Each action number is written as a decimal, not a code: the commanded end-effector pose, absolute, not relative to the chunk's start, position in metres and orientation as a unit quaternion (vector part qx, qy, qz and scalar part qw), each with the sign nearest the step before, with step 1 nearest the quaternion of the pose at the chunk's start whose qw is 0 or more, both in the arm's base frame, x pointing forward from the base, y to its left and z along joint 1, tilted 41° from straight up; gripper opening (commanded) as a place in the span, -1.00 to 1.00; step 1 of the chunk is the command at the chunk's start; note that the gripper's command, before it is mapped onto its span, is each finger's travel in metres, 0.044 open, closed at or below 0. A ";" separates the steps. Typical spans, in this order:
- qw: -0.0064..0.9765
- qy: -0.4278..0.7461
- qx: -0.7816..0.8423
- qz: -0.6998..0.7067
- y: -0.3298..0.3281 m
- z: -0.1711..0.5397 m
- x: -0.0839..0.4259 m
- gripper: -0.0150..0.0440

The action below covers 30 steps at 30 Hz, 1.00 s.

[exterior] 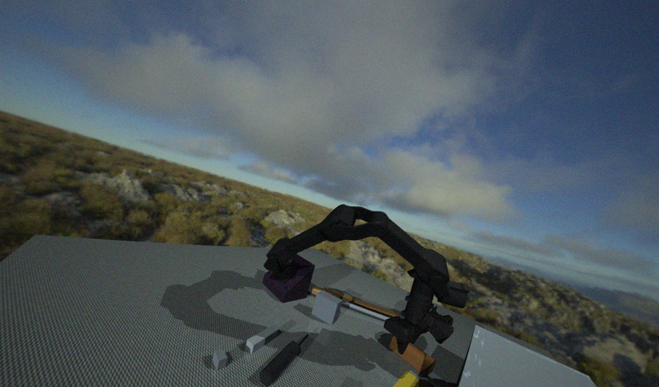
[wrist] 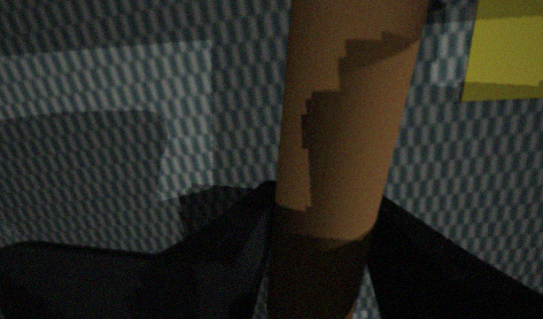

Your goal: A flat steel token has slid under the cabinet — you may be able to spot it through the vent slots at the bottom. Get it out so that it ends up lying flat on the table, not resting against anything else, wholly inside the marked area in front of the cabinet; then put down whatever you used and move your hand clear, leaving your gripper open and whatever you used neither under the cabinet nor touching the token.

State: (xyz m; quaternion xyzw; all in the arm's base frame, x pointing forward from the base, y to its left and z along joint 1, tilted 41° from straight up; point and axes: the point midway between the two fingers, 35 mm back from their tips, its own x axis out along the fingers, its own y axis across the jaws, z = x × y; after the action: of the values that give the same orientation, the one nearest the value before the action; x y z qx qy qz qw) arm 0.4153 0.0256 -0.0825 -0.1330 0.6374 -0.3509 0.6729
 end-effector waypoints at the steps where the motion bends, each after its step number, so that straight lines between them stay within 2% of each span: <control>1: 0.674 0.637 -0.132 -0.351 0.021 -0.079 0.417 -0.49; 30: 0.673 0.637 -0.132 -0.351 0.007 -0.069 0.409 -0.49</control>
State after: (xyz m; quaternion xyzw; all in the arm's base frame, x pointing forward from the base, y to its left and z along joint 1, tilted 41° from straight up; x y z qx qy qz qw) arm 0.4111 0.0081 -0.0691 -0.1346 0.6374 -0.3478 0.6742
